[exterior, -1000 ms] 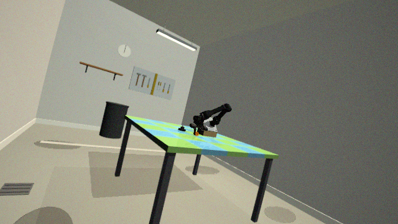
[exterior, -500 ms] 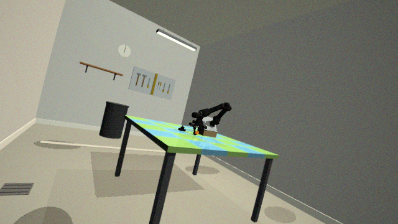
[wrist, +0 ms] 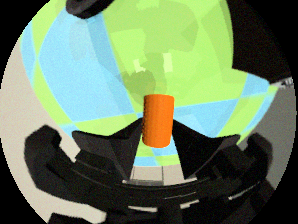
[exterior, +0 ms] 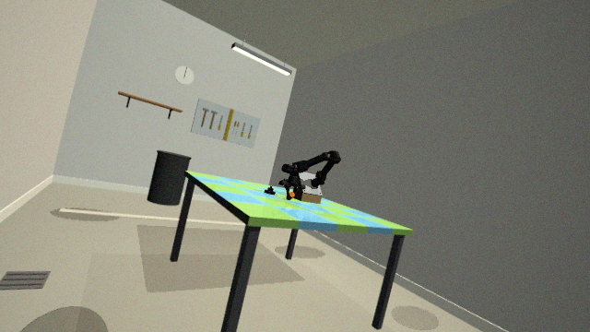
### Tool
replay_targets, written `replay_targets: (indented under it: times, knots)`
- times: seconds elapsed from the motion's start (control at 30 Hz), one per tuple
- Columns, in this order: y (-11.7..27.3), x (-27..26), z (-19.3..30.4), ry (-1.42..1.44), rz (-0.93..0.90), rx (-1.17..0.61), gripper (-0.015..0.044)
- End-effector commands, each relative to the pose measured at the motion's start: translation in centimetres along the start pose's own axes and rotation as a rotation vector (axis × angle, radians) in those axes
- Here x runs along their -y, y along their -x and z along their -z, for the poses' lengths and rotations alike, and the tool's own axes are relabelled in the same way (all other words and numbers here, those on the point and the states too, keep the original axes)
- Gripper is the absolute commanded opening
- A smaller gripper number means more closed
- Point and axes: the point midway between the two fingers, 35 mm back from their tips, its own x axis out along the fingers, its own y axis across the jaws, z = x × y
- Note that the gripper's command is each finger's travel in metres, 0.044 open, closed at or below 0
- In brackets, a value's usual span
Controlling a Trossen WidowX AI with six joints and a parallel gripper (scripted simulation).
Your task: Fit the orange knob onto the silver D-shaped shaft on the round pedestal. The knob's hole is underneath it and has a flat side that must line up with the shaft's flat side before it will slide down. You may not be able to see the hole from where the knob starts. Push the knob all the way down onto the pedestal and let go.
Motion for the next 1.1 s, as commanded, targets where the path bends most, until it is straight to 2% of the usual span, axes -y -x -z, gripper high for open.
replay_targets:
  times: [0.0, 0.6, 1.07]
  knots:
    - [0.2, 0.1, -0.5, 0.002, 0.002, -0.076, 0.0180]
    - [0.6, 0.1, -2.4, 0.000, 0.000, -0.365, 0.0180]
    - [0.4, -0.1, -3.5, 0.013, -0.004, -0.442, 0.0180]
